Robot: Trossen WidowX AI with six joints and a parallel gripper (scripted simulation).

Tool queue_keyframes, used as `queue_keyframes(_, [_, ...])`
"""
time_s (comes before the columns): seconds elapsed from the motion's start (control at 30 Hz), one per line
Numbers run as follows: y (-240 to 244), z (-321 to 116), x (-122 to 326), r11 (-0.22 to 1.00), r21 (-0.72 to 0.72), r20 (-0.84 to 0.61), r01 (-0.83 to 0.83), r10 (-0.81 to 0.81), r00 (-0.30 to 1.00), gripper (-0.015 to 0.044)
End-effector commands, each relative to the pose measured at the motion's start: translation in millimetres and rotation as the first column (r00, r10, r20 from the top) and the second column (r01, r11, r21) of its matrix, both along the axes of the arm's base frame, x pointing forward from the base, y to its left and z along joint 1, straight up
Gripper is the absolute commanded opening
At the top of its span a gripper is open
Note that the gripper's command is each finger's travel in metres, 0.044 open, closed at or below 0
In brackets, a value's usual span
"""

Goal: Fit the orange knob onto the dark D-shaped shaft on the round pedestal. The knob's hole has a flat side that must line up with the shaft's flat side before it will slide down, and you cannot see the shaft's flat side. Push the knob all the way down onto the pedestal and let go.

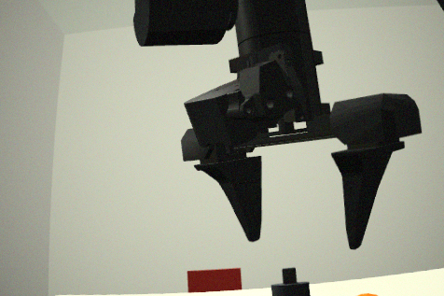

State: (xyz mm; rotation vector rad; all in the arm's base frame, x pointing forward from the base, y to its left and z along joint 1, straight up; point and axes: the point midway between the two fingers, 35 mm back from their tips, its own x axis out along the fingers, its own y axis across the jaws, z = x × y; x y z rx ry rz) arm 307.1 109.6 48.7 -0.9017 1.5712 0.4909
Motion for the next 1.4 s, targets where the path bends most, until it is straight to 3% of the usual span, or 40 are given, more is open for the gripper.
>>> queue_keyframes(0.0, [42.1,-0.8,-33.5,0.904,0.141,-0.075,-0.404,0.416,0.906,0.044])
queue_keyframes(0.37, [42.1,-0.8,-33.5,0.904,0.141,-0.075,-0.404,0.416,0.906,0.044])
queue_keyframes(0.5, [42.4,-23.1,-32.9,0.904,0.141,-0.076,-0.404,0.416,0.906,0.044])
queue_keyframes(1.37, [43.1,-58.6,-31.5,0.904,0.141,-0.076,-0.404,0.416,0.906,0.044])
